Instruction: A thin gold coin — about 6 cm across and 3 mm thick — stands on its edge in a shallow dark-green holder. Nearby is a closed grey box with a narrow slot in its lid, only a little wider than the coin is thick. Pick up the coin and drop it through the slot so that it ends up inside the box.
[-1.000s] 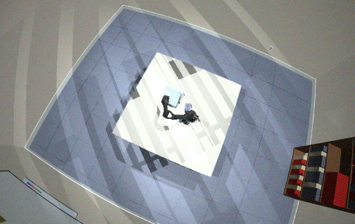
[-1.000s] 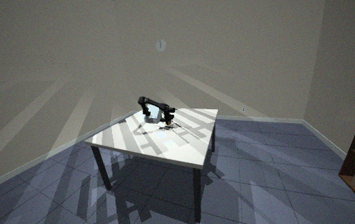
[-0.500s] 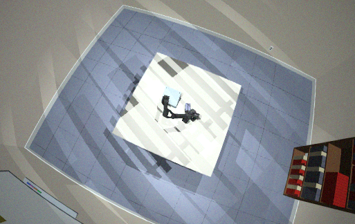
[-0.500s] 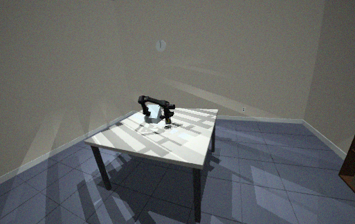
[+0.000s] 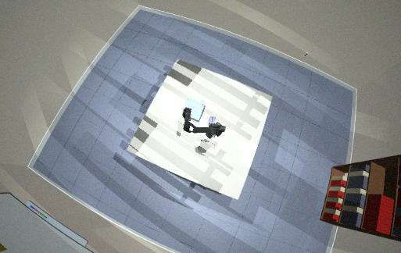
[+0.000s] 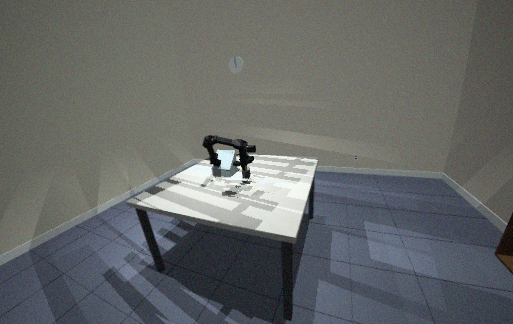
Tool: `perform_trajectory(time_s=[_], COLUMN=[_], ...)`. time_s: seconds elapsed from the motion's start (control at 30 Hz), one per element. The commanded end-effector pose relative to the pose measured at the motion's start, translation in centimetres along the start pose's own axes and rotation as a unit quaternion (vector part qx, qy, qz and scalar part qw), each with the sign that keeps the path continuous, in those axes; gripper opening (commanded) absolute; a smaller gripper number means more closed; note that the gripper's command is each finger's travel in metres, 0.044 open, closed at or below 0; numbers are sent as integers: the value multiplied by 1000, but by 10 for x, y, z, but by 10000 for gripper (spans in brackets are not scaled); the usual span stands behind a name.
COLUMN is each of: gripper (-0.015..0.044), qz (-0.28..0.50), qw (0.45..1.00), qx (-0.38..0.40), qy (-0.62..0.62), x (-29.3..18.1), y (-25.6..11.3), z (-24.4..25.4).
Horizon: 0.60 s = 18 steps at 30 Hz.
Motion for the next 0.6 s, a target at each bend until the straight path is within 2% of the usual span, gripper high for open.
perform_trajectory(time_s=[0.0,0.57], gripper=[0,0], qz=[1,1], qw=[999,946], qx=[0,0], qy=[39,326], x=[0,-3], y=[-2,-2], z=[-1,-4])
Point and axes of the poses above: the point midway between the two fingers, 35 mm back from their tips, its own y axis out along the fingers, its own z axis across the jaws, x = y × z, the point moved 3 cm from there along -y, back along the fingers, and after that the axes turned 9 degrees about y, right-handed, at the moved point
